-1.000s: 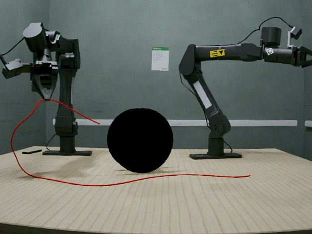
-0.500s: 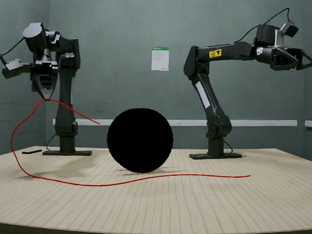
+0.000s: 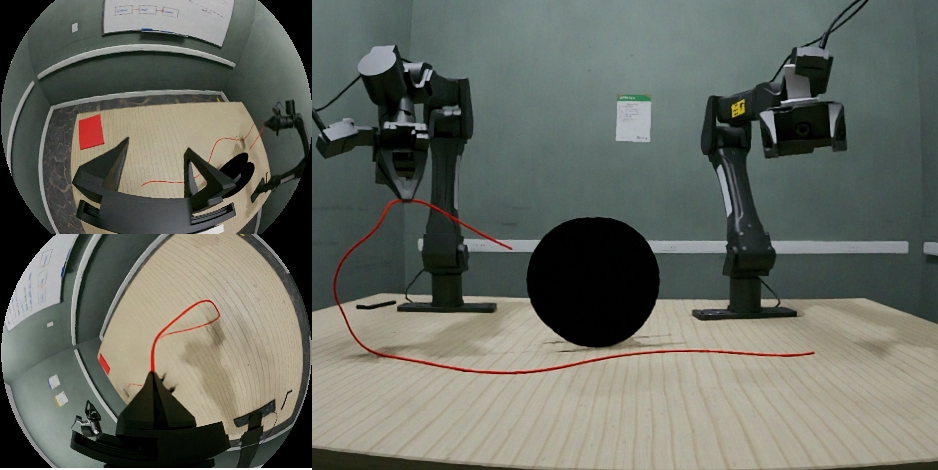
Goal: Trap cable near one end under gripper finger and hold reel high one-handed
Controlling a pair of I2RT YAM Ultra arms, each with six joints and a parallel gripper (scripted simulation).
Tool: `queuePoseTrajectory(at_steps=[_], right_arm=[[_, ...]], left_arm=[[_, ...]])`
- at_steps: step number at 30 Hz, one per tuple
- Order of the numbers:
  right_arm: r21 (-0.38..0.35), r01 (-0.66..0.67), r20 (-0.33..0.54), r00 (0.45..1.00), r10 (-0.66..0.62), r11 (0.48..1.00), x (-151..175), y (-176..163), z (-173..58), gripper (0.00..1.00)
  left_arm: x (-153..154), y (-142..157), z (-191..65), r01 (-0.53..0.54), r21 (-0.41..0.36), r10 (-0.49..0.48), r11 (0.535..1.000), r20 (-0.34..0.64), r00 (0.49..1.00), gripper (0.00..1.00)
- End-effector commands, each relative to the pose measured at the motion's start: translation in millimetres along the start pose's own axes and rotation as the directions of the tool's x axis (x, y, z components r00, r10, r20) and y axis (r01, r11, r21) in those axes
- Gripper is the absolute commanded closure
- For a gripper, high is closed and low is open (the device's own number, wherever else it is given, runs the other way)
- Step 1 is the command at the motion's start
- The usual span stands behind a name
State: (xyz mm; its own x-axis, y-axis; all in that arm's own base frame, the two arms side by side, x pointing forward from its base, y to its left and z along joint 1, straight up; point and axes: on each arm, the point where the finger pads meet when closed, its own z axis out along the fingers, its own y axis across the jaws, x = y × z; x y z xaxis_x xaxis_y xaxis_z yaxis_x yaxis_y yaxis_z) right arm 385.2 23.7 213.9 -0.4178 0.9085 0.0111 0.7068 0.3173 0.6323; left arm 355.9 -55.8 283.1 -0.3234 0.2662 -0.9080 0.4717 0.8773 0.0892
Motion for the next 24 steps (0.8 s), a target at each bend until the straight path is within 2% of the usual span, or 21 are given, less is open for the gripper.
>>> queuePoseTrajectory(at_steps=[1,6,12,15,17,22,24], right_arm=[[-0.023,0.017,0.008,1.0,-0.017,1.0,-0.5,2.8,-7.2,1.0],[-0.023,0.017,0.008,1.0,-0.017,1.0,-0.5,2.8,-7.2,1.0],[-0.023,0.017,0.008,1.0,-0.017,1.0,-0.5,2.8,-7.2,1.0],[-0.023,0.017,0.008,1.0,-0.017,1.0,-0.5,2.8,-7.2,1.0],[-0.023,0.017,0.008,1.0,-0.017,1.0,-0.5,2.8,-7.2,1.0],[-0.023,0.017,0.008,1.0,-0.017,1.0,-0.5,2.8,-7.2,1.0],[-0.023,0.017,0.008,1.0,-0.017,1.0,-0.5,2.8,-7.2,1.0]], left_arm=[[10.2,-27.2,11.6,-0.025,0.099,0.029,0.995,-0.043,0.999,0.25],[18.5,-91.0,18.1,-0.083,0.299,0.104,0.951,-0.054,0.993,0.25],[21.6,-152.6,11.1,-0.15,0.478,0.186,0.865,-0.028,0.982,0.25],[23.9,-177.3,5.6,-0.176,0.547,0.218,0.818,-0.013,0.976,0.25],[23.9,-177.3,5.6,-0.176,0.547,0.218,0.818,-0.013,0.976,0.25],[36.1,-210.3,-1.7,-0.192,0.64,0.258,0.744,-0.011,0.966,0.25],[31.8,-219.5,-9.3,-0.215,0.66,0.271,0.72,0.017,0.962,0.25]])
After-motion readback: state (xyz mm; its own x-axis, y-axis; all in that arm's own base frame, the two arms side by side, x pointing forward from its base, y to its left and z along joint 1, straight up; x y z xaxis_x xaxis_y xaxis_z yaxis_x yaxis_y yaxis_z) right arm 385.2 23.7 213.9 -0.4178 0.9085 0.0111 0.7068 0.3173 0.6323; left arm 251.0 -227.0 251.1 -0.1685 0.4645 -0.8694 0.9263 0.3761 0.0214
